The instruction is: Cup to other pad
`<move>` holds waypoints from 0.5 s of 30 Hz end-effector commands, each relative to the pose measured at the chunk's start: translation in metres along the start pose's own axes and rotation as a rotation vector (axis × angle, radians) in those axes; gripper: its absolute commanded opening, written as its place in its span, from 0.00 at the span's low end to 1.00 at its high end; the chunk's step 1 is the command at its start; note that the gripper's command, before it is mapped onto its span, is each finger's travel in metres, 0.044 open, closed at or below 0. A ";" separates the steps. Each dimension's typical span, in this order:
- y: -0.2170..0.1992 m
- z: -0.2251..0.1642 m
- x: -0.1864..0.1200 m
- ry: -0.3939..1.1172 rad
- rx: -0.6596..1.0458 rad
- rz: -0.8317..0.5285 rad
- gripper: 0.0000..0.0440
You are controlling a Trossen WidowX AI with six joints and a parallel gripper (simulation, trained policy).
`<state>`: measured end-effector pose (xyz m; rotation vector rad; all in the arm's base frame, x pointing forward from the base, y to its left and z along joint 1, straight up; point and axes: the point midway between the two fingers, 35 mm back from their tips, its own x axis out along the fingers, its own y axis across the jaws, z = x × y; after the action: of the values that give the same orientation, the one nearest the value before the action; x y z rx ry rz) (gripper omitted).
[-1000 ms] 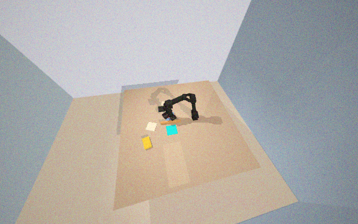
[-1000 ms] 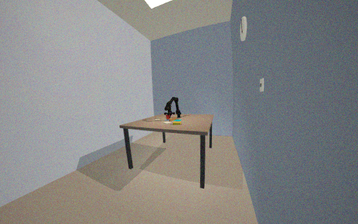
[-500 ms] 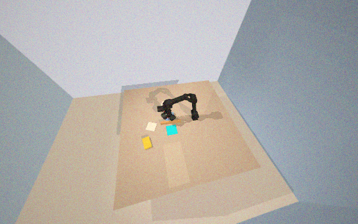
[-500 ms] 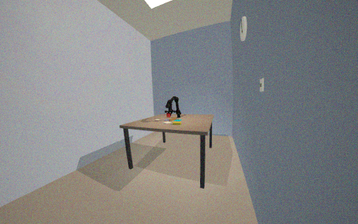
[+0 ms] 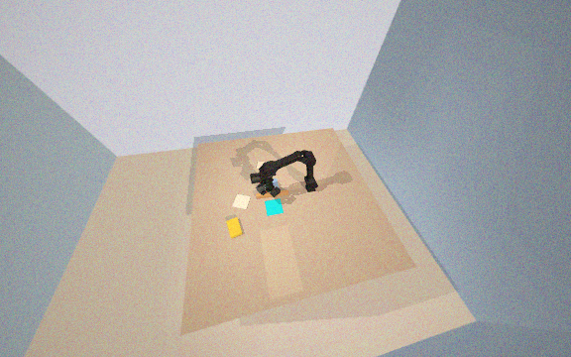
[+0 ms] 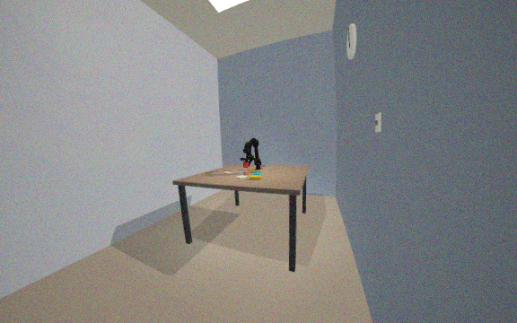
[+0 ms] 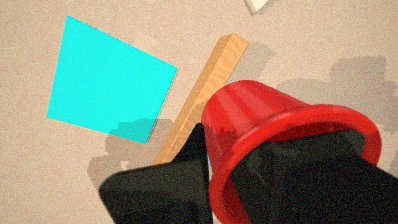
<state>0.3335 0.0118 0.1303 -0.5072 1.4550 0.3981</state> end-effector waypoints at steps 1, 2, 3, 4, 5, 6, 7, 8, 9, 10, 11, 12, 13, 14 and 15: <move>0.010 0.013 -0.004 -0.031 -0.015 -0.007 0.00; 0.013 0.016 -0.005 -0.036 -0.020 -0.008 0.00; 0.016 0.018 -0.005 -0.040 -0.024 -0.009 0.00; 0.018 0.021 -0.005 -0.045 -0.029 -0.010 0.00; 0.021 0.023 -0.005 -0.049 -0.034 -0.011 0.00; 0.024 0.026 -0.005 -0.054 -0.038 -0.012 0.00; 0.027 0.028 -0.005 -0.058 -0.043 -0.013 0.00; 0.030 0.030 -0.005 -0.062 -0.048 -0.014 0.00; 0.033 0.032 -0.005 -0.066 -0.052 -0.014 0.00; 0.036 0.035 -0.005 -0.070 -0.057 -0.014 0.00; 0.039 0.037 -0.005 -0.073 -0.061 -0.015 0.00; 0.042 0.039 -0.004 -0.077 -0.066 -0.015 0.00; 0.046 0.041 -0.004 -0.080 -0.070 -0.015 0.00; 0.049 0.043 -0.003 -0.083 -0.074 -0.015 0.00; 0.052 0.044 -0.002 -0.086 -0.079 -0.015 0.00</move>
<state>0.3421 0.0669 0.1333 -0.5547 1.3674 0.4494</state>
